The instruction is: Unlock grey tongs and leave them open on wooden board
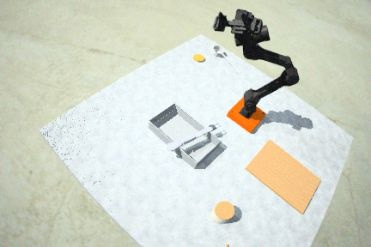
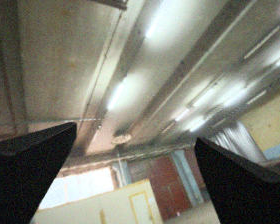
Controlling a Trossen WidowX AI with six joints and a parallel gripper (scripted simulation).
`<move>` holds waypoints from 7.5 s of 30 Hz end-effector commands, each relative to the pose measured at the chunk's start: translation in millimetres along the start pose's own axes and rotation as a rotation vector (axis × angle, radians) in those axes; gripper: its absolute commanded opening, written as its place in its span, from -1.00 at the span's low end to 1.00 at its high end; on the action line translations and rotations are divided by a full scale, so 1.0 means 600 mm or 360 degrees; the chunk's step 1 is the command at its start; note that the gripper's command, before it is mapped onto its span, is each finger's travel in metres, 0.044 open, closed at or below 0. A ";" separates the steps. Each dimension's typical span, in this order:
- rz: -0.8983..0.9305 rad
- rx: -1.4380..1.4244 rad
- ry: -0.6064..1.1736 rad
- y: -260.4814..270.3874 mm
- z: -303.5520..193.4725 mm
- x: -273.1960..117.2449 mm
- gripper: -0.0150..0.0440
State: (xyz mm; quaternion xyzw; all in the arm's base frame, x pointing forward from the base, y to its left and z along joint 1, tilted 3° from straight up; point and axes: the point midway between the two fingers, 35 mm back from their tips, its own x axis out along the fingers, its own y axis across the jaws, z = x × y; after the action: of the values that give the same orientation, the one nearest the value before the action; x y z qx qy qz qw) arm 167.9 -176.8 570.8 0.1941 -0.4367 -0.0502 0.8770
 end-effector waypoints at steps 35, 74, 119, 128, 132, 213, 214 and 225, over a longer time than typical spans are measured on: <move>-0.3074 0.2289 0.0512 -0.375 -0.535 -0.269 0.39; -0.4881 0.1972 -0.0212 -0.272 -0.610 -0.459 0.39; -0.4887 0.1975 -0.0208 -0.256 -0.695 -0.546 0.39; -0.4866 0.1978 -0.0190 -0.259 -0.693 -0.539 -0.01; -0.4866 0.1978 -0.0190 -0.259 -0.693 -0.539 -0.10; -0.4155 0.1492 -0.0167 -0.180 -0.632 -0.454 -1.00; -0.4143 0.1470 -0.0083 -0.177 -0.633 -0.453 -1.00; -0.3912 0.1210 0.0800 -0.147 -0.647 -0.445 -1.00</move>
State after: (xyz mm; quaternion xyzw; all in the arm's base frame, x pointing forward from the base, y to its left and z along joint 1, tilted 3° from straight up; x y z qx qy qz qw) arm 311.8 -78.2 121.9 0.7105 0.1716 -0.6642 0.1567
